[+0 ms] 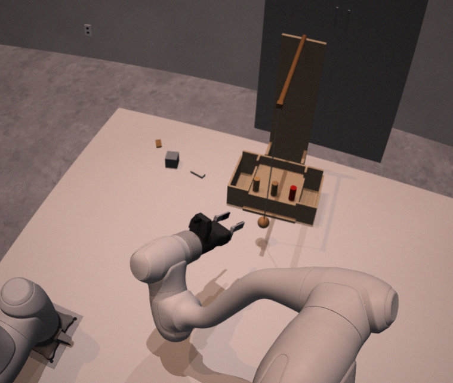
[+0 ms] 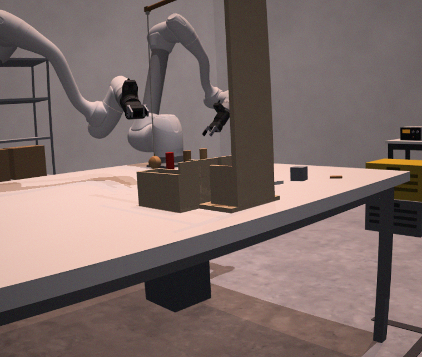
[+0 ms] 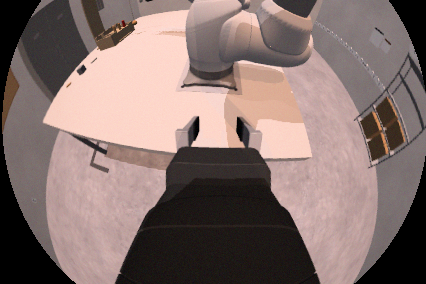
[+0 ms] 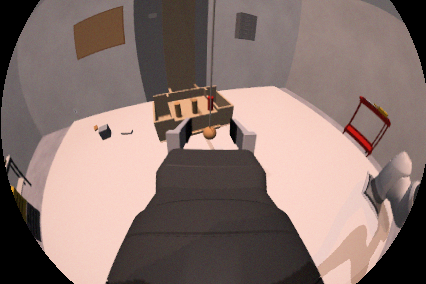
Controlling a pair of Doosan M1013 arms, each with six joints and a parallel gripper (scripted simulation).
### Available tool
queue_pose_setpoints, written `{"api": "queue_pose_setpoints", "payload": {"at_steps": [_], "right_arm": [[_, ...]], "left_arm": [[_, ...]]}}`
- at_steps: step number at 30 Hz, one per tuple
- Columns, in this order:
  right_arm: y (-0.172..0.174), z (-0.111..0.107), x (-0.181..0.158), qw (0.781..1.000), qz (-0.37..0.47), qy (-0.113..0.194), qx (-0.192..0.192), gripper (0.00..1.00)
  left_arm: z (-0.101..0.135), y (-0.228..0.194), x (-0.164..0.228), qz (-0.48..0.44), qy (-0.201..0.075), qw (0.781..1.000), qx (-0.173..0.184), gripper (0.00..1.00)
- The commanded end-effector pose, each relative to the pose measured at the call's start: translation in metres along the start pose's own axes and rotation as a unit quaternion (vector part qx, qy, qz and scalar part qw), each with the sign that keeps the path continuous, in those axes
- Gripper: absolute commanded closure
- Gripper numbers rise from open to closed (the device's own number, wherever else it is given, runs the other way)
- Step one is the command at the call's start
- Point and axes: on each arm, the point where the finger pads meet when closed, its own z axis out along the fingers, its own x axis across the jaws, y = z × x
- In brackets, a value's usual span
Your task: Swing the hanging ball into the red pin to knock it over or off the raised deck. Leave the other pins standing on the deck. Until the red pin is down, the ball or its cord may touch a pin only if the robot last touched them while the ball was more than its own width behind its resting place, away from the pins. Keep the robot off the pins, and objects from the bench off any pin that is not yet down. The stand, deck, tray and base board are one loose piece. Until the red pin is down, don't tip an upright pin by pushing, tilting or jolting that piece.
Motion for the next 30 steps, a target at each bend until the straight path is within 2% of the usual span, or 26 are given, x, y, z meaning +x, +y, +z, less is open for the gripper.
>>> {"api": "queue_pose_setpoints", "payload": {"at_steps": [1,14,28,30], "right_arm": [[-0.001,0.0,-0.001,1.0,0.0,0.0,0.0,0.0],[-0.001,0.025,-0.001,1.0,0.0,0.0,0.0,0.0],[-0.001,0.101,-0.001,1.0,0.0,0.0,0.0,0.0],[-0.001,0.106,-0.001,1.0,0.0,0.0,0.0,0.0]], "left_arm": [[0.0,0.0,0.0,0.0,0.0,1.0,0.0,0.0],[0.0,0.0,0.0,0.0,0.0,1.0,0.0,0.0],[0.0,0.0,0.0,0.0,0.0,1.0,0.0,0.0],[0.0,0.0,0.0,0.0,0.0,1.0,0.0,0.0]]}}
